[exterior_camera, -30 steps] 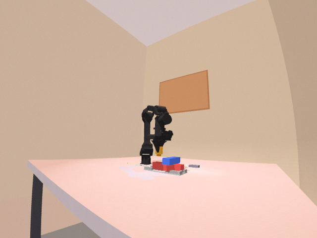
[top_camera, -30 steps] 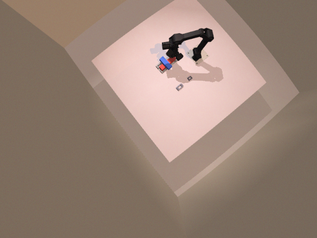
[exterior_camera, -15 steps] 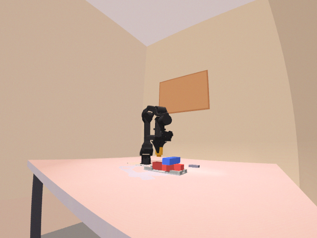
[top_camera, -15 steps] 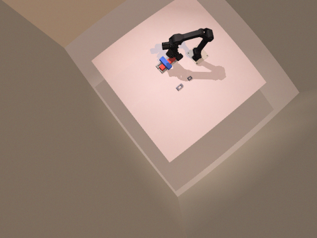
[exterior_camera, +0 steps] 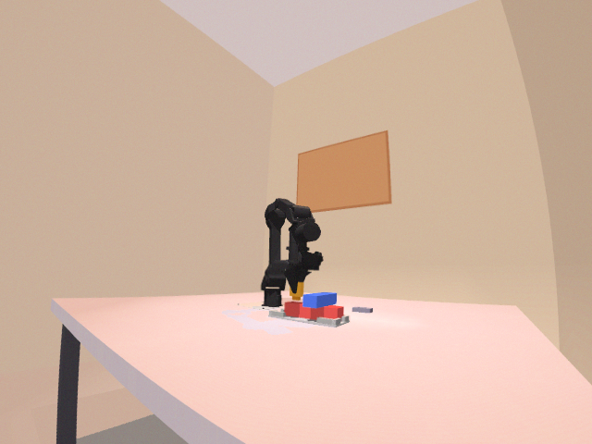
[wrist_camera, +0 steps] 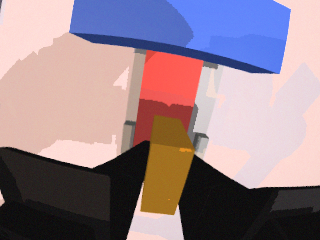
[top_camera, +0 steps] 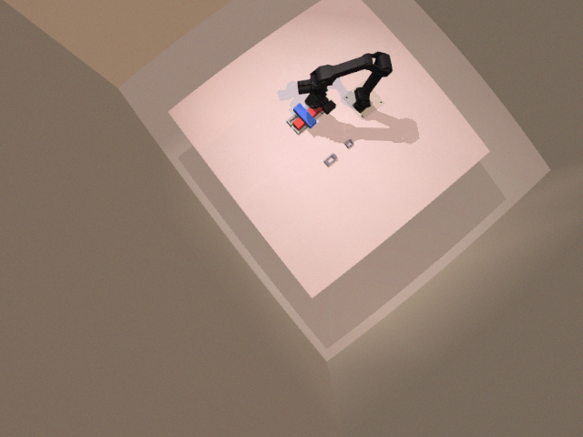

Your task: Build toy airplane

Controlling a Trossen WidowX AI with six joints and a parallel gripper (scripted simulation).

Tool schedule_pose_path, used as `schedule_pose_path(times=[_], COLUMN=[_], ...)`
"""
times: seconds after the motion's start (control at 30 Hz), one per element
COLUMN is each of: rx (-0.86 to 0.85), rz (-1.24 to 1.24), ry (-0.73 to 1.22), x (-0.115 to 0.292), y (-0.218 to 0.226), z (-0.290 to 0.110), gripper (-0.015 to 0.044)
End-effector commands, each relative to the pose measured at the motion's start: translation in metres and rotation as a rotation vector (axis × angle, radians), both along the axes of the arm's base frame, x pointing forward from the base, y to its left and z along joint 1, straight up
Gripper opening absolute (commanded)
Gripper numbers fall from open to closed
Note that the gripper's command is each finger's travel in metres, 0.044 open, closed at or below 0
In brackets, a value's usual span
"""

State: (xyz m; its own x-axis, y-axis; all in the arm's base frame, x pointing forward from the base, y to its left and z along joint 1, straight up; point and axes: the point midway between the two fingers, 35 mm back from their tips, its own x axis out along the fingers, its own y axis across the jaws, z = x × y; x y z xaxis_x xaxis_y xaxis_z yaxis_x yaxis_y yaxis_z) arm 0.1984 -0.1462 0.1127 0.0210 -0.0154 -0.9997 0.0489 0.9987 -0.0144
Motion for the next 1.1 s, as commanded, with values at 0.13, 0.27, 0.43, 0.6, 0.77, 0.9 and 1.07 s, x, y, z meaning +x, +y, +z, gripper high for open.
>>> schedule_pose_path(times=[0.13, 0.27, 0.43, 0.6, 0.77, 0.9, 1.07], rx=[-0.001, 0.001, 0.001, 0.001, 0.001, 0.001, 0.001], rz=[0.004, 0.000, 0.000, 0.000, 0.000, 0.000, 0.000], ry=[0.004, 0.002, 0.002, 0.002, 0.002, 0.002, 0.002], x=[-0.0010, -0.0007, -0.0007, -0.0007, -0.0007, -0.0007, -0.0007], y=[-0.0004, 0.0002, 0.0002, 0.0002, 0.0002, 0.0002, 0.0002], z=[-0.0131, -0.0110, -0.0110, -0.0110, -0.0110, -0.0110, -0.0110], gripper=[0.0065, 0.0058, 0.0005, 0.0026, 0.0157, 0.0260, 0.0260])
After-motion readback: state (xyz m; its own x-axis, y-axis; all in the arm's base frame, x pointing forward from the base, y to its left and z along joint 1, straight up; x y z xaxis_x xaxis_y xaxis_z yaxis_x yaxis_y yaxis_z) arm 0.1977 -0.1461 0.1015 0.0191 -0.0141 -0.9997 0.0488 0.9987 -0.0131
